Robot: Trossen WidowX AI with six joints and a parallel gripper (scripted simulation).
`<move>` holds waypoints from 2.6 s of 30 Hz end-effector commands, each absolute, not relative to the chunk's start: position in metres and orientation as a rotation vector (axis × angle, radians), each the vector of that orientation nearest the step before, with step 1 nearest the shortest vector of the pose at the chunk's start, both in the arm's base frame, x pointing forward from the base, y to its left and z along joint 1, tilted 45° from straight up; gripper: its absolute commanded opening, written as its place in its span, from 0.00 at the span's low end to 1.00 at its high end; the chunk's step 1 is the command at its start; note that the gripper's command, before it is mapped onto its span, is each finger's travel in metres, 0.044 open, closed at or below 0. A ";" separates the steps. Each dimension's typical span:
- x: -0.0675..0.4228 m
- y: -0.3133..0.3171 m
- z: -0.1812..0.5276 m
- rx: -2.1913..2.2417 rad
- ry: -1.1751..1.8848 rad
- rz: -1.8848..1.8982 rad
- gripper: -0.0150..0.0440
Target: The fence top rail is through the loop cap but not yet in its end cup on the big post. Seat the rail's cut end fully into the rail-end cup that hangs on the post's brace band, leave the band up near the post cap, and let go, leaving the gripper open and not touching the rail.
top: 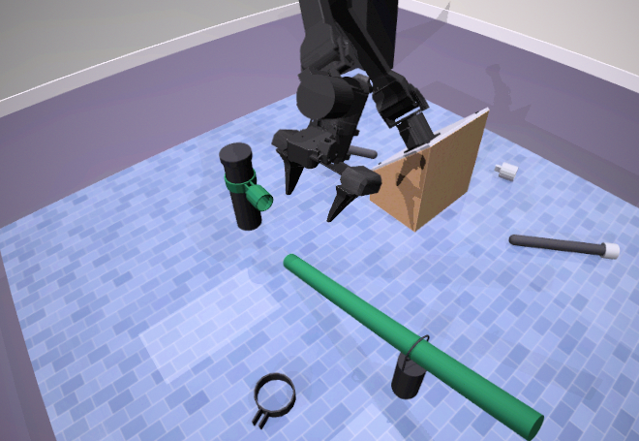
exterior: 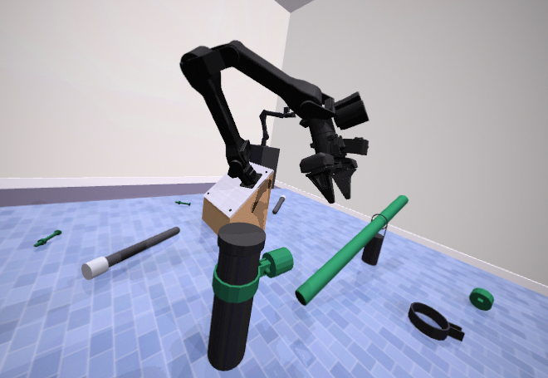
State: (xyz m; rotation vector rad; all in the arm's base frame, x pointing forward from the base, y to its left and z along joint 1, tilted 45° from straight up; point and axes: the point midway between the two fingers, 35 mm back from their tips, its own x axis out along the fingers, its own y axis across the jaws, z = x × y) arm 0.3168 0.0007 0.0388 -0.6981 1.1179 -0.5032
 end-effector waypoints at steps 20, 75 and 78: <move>0.336 -0.028 -0.051 -1.536 1.883 0.582 1.00; 0.325 -0.098 -0.120 -1.539 1.886 0.579 1.00; 0.324 -0.101 -0.124 -1.539 1.887 0.578 1.00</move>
